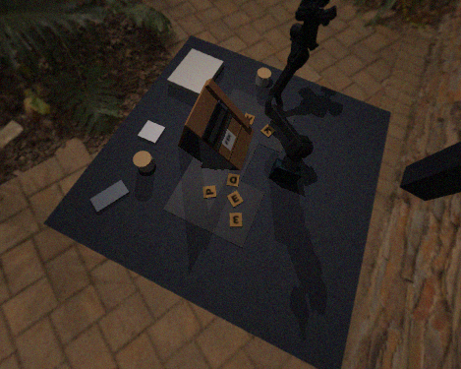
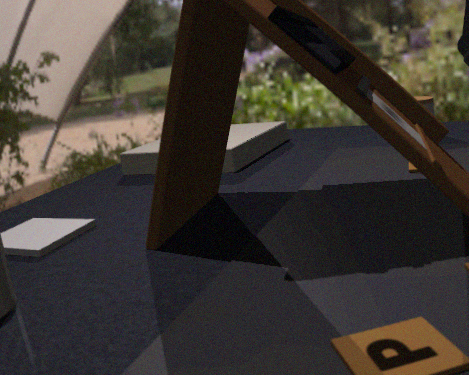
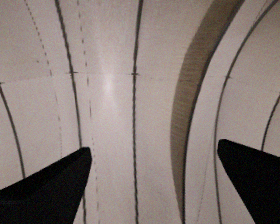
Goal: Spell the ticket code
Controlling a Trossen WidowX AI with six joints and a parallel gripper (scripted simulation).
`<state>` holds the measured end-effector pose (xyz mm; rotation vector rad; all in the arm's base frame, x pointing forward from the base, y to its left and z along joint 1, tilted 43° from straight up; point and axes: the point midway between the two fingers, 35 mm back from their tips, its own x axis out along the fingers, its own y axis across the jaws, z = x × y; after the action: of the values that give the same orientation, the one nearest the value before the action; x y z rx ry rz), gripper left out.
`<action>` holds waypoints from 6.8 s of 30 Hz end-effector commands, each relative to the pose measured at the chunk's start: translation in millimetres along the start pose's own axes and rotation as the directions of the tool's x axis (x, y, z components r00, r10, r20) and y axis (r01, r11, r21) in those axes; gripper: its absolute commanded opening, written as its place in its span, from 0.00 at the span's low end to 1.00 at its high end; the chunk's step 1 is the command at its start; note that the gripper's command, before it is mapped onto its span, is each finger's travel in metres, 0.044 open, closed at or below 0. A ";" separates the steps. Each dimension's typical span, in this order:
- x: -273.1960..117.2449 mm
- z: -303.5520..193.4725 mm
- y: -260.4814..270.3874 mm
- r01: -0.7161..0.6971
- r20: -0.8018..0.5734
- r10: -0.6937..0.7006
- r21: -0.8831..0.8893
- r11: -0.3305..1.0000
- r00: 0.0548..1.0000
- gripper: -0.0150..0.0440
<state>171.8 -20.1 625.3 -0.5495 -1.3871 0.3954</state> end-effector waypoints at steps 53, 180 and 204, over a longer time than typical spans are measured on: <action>-361.2 -53.0 392.0 -0.221 -0.891 0.179 0.290 0.931 -0.417 1.00; -457.1 -68.3 198.6 0.337 -0.323 -0.110 -0.930 -0.147 -0.940 0.83; -487.8 -77.5 191.5 0.337 -0.323 -0.112 -0.930 -0.147 -0.940 0.83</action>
<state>184.6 -144.1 119.7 0.8726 0.4291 -1.3922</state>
